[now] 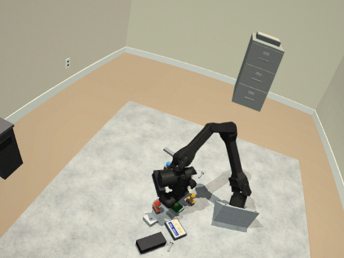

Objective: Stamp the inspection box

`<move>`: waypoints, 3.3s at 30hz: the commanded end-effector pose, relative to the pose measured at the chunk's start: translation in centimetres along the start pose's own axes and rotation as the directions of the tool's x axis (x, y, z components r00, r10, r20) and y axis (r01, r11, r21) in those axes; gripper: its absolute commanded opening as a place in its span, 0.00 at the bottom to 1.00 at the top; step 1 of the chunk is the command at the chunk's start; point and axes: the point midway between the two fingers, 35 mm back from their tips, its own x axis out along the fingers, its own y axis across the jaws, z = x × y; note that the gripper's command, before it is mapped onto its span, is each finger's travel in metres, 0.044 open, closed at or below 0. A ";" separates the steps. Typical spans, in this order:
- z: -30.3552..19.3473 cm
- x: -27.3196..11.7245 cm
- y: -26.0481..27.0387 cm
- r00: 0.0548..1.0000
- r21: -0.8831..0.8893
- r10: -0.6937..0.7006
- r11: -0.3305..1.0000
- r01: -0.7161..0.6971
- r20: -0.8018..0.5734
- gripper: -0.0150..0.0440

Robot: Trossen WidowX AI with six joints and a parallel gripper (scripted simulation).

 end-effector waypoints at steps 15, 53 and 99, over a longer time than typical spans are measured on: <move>0.1 -1.5 0.1 1.000 0.006 0.004 1.000 -0.004 0.001 0.25; 1.6 -5.5 -2.1 1.000 -0.256 0.011 0.967 -0.011 -0.002 0.25; 5.9 -5.3 -12.4 1.000 -0.987 0.010 0.163 0.003 0.004 0.25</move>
